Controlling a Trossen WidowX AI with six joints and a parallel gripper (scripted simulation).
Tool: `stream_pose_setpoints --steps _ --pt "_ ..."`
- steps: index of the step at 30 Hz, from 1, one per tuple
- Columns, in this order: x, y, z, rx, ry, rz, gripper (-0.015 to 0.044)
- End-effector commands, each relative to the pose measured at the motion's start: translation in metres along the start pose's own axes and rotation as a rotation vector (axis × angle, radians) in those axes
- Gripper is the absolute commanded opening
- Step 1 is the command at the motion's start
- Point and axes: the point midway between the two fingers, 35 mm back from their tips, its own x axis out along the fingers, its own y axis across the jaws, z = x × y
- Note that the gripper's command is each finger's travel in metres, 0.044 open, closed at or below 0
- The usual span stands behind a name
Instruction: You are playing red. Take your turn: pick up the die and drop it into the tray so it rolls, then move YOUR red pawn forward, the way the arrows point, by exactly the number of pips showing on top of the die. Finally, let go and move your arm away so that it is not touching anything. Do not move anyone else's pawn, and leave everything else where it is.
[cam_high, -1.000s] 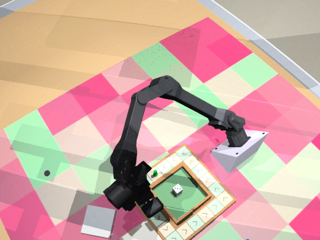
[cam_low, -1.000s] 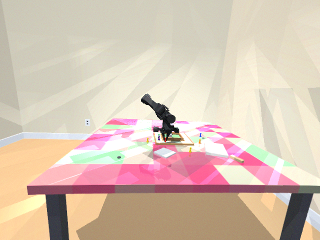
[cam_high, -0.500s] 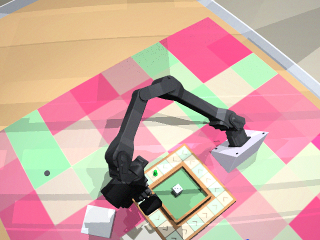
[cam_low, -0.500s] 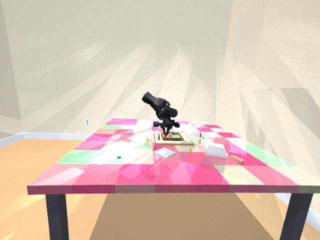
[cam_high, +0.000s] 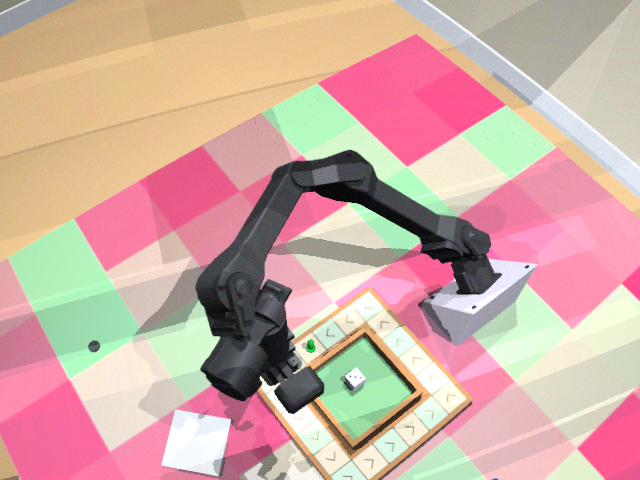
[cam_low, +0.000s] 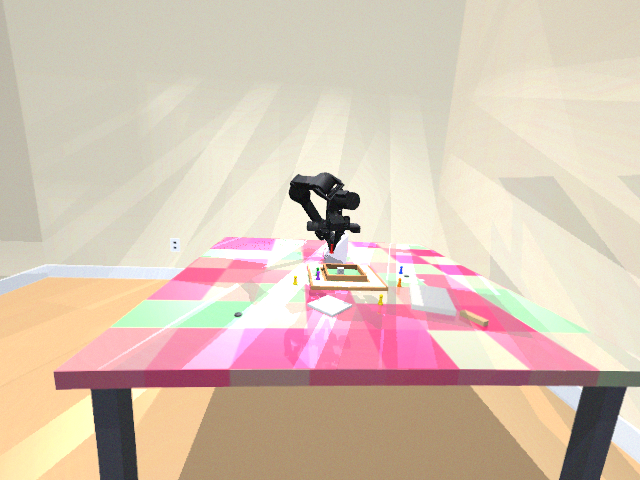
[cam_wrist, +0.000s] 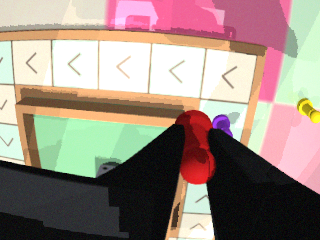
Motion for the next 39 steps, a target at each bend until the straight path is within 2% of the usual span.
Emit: stream_pose_setpoints --steps 1,19,25,32,39 --pt "-0.007 0.002 -0.001 0.005 0.002 0.002 0.0" --pt "0.067 0.139 -0.008 0.007 0.008 0.005 0.0" --pt "0.073 0.141 -0.008 0.007 0.008 0.005 0.0" --pt "0.102 0.14 -0.009 0.007 0.008 0.004 0.0" --pt "0.107 0.14 -0.009 0.007 0.008 0.004 0.0"
